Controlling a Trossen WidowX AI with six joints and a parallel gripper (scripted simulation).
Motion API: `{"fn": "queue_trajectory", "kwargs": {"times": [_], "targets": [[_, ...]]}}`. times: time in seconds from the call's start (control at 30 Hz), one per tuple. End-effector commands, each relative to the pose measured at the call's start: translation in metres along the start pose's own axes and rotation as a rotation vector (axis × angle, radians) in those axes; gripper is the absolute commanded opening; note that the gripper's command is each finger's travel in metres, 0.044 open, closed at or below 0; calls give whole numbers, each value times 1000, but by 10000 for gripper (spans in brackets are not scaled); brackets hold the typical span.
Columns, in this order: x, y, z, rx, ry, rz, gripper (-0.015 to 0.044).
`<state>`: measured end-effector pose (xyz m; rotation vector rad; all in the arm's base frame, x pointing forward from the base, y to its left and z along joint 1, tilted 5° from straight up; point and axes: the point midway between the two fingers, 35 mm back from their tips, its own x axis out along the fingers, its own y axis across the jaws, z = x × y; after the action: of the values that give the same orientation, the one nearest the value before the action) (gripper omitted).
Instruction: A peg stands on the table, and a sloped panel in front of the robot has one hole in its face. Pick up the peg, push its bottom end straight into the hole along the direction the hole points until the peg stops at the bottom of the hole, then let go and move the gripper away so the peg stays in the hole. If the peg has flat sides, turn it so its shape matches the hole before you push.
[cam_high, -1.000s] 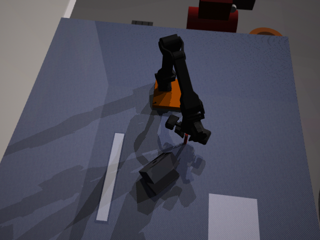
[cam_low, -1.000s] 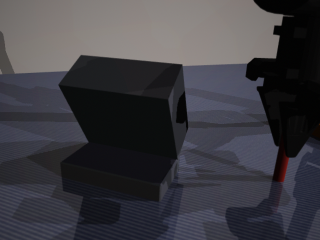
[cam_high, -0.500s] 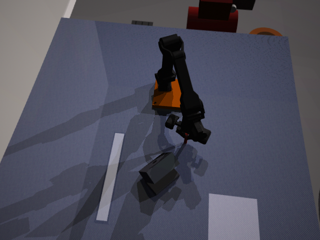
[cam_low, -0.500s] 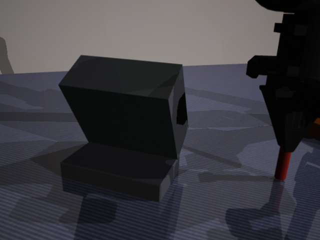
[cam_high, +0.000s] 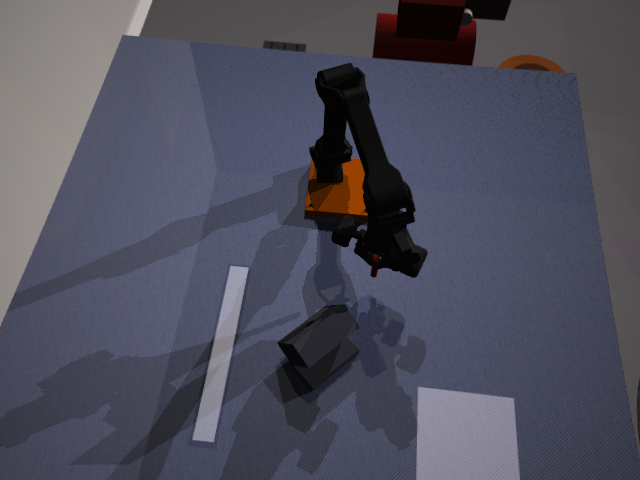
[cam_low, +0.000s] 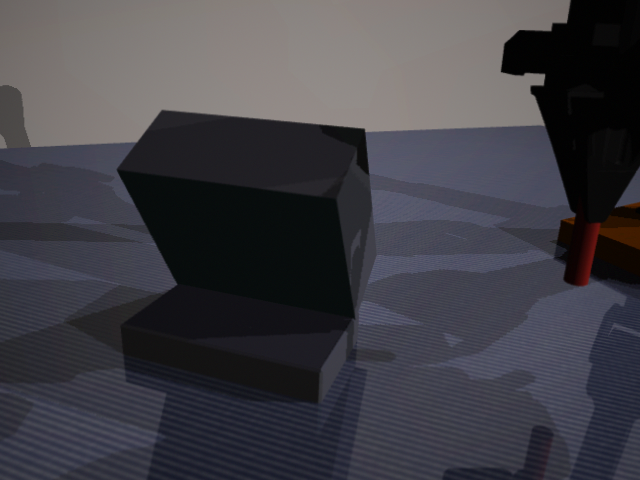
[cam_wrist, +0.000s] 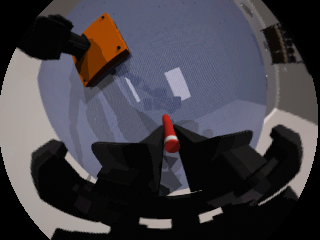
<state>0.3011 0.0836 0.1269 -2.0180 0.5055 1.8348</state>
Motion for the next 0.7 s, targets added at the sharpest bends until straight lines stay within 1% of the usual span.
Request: {"fn": "queue_trajectory", "kwargs": {"times": [0.0,0.1,0.67], "targets": [[-15,0,0,3,7,-2,0],[-23,0,1,2,7,-2,0],[-20,7,-9,33,-33,-54,0]]}}
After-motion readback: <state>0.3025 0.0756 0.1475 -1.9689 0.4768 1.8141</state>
